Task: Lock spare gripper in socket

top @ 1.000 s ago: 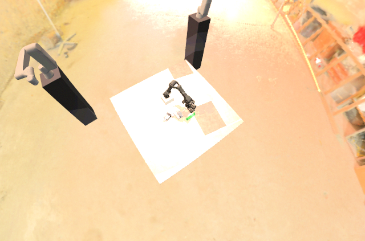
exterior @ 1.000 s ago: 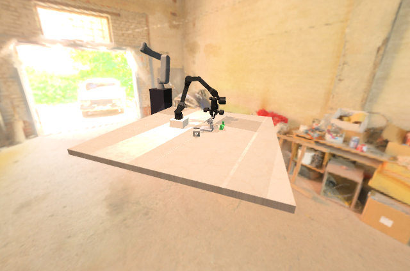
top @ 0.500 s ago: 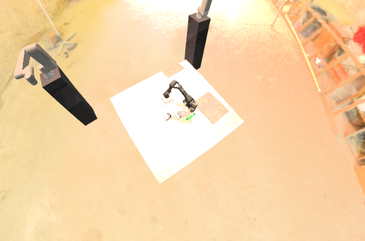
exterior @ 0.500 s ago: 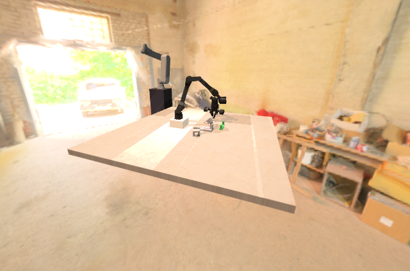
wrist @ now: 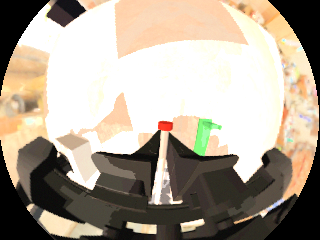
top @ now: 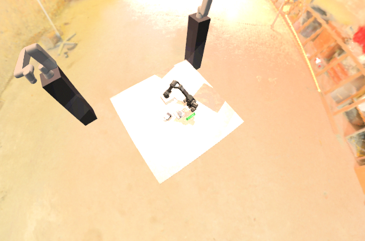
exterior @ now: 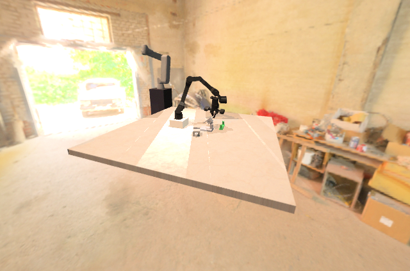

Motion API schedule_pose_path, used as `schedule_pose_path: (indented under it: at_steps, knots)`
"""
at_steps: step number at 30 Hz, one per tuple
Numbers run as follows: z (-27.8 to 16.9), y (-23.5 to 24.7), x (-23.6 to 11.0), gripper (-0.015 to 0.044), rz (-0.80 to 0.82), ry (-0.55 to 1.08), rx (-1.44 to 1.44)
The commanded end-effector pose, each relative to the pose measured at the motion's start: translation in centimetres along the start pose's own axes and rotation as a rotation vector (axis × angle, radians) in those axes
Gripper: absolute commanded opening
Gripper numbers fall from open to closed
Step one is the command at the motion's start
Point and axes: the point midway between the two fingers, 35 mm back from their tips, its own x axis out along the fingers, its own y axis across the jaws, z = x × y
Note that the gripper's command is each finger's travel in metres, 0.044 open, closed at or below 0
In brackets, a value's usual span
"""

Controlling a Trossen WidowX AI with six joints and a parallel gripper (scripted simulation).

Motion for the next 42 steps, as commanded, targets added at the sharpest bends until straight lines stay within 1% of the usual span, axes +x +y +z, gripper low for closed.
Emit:
schedule_pose_path:
  at_steps: [1, 11, 30, 32, 33, 42]
  knots:
    - [0.5, -0.3, -0.2, 0.0, -0.003, -0.002, 0.002]
    - [1.1, -0.2, -0.3, 0.0, 0.005, -0.001, 0.003]
    - [0.9, 1.1, -2.4, 0.0, 0.061, 0.023, 0.013]
    - [0.9, 1.2, -2.5, 0.0, 0.066, 0.025, 0.014]
    - [0.7, 1.3, -1.7, 0.0, 0.075, 0.029, 0.016]
    - [1.1, 0.6, -1.9, 0.0, 0.075, 0.028, 0.016]
